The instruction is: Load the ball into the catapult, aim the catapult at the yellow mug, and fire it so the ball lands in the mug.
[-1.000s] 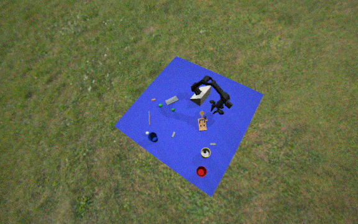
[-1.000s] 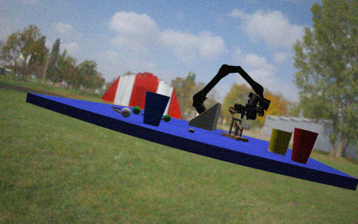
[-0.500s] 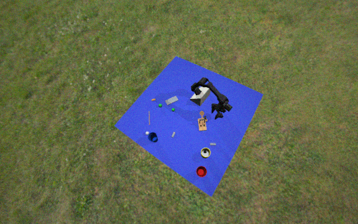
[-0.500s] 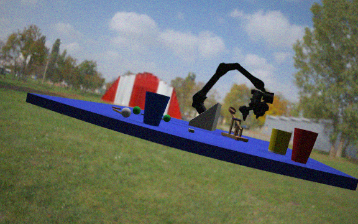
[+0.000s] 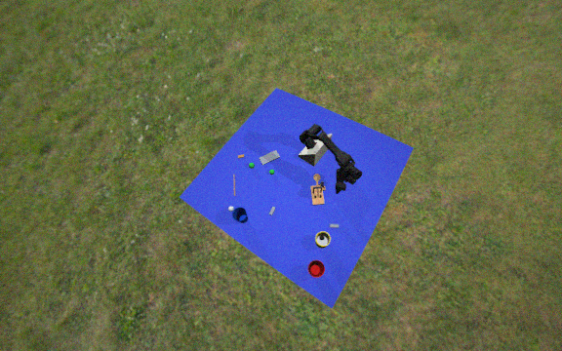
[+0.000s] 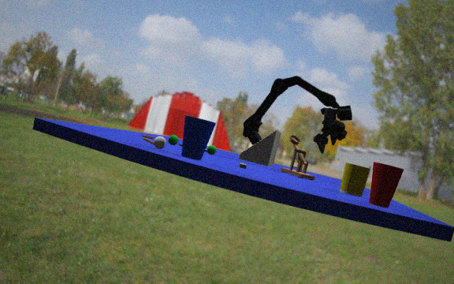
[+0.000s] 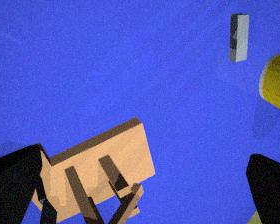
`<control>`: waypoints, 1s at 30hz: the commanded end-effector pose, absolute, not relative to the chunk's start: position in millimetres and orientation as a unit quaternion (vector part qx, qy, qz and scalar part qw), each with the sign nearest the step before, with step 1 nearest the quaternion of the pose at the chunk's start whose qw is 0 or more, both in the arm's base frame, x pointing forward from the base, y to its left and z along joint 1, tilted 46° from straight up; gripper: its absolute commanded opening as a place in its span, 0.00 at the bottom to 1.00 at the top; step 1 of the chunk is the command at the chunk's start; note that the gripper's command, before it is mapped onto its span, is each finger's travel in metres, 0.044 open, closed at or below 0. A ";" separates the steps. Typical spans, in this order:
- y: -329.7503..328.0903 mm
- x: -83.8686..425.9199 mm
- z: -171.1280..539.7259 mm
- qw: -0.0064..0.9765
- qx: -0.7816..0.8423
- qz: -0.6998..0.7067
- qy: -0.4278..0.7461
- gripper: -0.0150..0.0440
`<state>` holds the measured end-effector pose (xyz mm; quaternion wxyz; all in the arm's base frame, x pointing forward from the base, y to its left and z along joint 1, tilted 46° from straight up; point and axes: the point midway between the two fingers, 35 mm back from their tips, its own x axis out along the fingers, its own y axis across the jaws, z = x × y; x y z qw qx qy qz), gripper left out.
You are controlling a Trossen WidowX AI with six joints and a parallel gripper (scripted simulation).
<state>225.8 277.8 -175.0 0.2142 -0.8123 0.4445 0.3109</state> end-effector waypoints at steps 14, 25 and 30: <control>315.4 304.5 -165.4 0.476 -0.696 0.255 0.474 1.00; 329.5 361.3 -148.3 0.617 -0.593 0.206 0.474 1.00; 333.5 389.5 -137.1 0.676 -0.539 0.181 0.469 1.00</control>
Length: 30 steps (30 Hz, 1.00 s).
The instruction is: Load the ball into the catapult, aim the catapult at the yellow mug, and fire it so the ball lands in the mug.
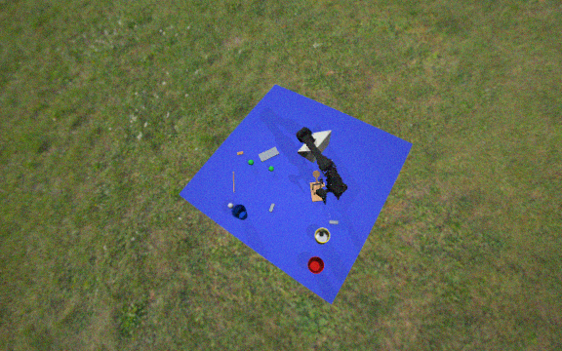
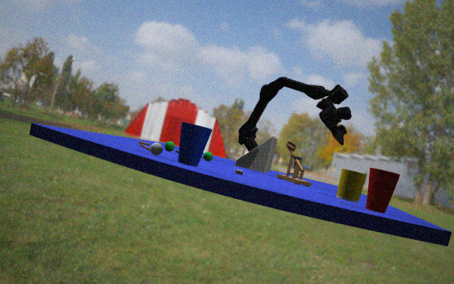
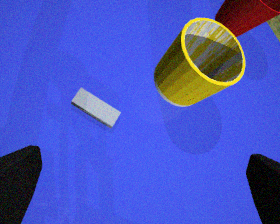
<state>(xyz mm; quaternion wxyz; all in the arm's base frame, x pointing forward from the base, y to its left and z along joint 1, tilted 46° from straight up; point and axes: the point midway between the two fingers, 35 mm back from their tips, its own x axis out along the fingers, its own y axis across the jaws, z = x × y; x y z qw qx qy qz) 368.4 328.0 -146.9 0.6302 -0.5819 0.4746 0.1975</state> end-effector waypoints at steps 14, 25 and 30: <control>334.2 455.9 -103.8 0.793 -0.402 0.122 0.441 1.00; 334.2 455.9 -103.8 0.793 -0.402 0.122 0.441 1.00; 334.2 455.9 -103.8 0.793 -0.402 0.122 0.441 1.00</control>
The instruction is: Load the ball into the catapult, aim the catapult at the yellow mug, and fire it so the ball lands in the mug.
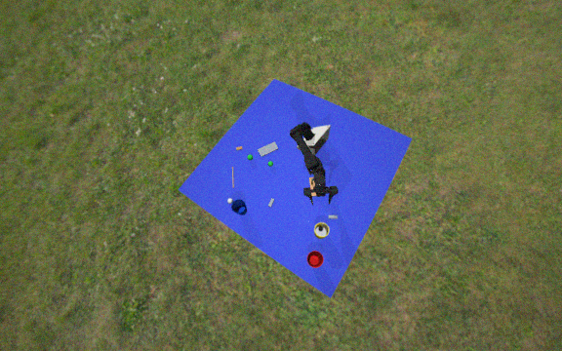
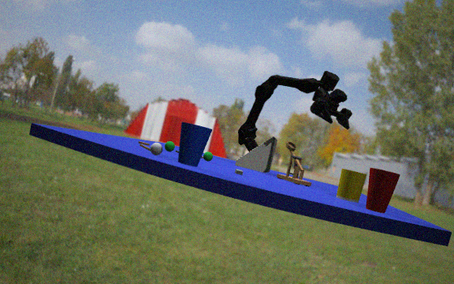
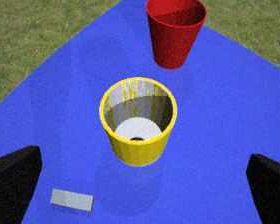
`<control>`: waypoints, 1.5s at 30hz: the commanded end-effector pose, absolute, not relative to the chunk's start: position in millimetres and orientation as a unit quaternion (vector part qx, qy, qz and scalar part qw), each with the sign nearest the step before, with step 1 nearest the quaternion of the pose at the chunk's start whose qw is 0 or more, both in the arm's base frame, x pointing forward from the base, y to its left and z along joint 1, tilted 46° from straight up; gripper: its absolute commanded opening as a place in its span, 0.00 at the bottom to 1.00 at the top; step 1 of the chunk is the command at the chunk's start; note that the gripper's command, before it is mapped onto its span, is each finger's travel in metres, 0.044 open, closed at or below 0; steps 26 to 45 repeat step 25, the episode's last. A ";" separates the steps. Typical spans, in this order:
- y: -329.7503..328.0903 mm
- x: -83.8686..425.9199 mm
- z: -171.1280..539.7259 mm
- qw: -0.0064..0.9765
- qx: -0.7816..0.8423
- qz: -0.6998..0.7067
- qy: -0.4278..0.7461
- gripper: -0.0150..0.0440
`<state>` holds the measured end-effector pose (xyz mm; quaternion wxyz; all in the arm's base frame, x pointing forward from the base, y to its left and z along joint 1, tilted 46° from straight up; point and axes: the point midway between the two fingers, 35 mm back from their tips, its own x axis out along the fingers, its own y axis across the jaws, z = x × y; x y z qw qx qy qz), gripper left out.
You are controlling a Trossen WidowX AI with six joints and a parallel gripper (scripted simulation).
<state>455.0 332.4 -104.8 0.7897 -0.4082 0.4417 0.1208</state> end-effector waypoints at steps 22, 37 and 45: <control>332.7 455.4 -104.4 0.790 -0.408 0.121 0.441 1.00; 332.7 455.4 -104.4 0.790 -0.408 0.121 0.441 1.00; 332.7 455.4 -104.4 0.790 -0.408 0.121 0.441 1.00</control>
